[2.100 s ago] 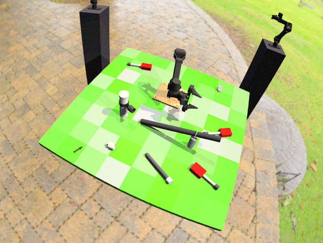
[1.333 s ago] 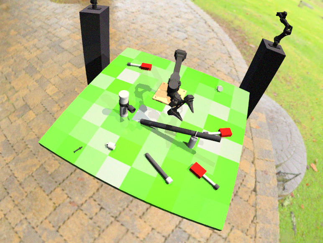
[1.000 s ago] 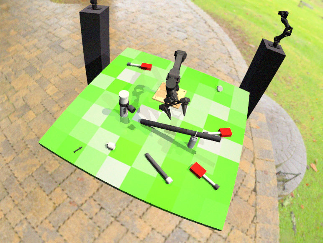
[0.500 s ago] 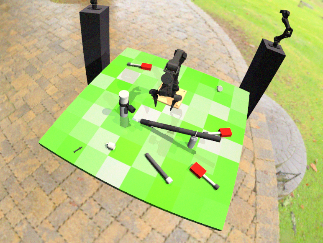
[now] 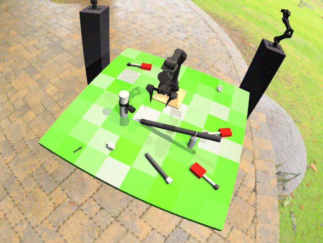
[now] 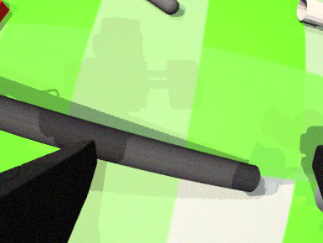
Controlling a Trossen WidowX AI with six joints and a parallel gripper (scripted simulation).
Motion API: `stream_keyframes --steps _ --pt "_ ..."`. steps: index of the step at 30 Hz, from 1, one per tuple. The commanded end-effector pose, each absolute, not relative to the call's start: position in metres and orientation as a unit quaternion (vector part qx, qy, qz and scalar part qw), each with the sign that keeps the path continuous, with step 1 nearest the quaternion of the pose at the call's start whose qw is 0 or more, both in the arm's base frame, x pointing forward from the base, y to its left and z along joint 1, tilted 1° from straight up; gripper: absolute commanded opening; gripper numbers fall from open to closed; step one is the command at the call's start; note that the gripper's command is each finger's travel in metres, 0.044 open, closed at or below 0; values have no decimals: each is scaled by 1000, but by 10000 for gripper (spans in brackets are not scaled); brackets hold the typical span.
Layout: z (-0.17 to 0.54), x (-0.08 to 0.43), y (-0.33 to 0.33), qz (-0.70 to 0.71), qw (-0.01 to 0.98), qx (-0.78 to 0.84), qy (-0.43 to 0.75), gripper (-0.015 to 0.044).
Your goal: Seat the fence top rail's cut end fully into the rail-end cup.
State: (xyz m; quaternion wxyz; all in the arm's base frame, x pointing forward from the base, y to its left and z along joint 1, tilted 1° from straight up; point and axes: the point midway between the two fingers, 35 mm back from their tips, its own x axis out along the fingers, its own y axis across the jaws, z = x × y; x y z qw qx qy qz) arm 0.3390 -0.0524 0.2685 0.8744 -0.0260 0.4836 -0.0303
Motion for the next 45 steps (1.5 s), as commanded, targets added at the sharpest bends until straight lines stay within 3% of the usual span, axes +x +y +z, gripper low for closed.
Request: stream_keyframes --steps 1,14,31,45 --pt "263 340 -81 -3 862 -124 492 440" --pt "246 320 -189 154 693 -496 500 440" --pt "244 320 -191 156 691 -498 500 440" --pt "188 322 -192 156 691 -498 500 440"
